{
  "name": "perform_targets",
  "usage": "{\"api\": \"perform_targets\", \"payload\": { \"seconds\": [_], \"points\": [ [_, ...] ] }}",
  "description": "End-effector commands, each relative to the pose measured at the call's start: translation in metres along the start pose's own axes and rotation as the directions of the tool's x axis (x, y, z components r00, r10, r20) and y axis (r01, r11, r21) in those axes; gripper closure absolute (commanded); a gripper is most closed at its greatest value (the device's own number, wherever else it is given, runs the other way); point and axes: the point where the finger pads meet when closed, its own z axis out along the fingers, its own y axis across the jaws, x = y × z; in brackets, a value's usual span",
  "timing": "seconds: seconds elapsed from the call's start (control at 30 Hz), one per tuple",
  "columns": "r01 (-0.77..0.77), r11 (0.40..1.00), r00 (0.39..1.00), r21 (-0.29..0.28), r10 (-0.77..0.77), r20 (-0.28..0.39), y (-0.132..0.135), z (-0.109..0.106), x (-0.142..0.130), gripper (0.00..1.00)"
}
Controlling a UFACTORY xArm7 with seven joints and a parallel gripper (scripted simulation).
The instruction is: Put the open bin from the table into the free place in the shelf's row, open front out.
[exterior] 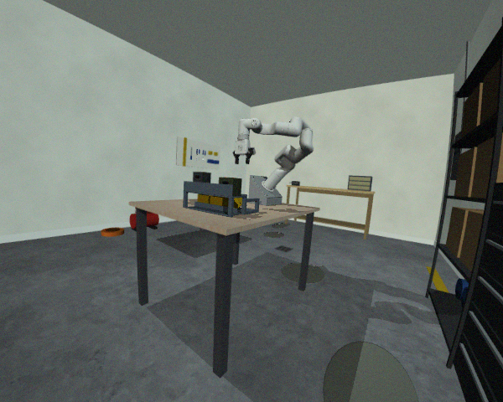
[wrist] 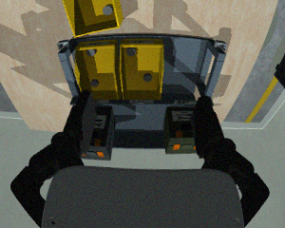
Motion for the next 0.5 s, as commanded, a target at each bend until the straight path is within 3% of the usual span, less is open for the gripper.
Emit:
{"api": "perform_targets", "payload": {
  "seconds": [0.0, 0.27, 0.47],
  "points": [
    [0.0, 1.0, 1.0, 0.002, 0.0, 0.004, -0.0005, -0.002, -0.0004, 0.0],
    [0.0, 1.0, 1.0, 0.002, 0.0, 0.004, -0.0005, -0.002, -0.0004, 0.0],
    [0.177, 0.984, 0.984, 0.002, -0.177, 0.004, -0.0005, -0.002, -0.0004, 0.0]
  ]
}}
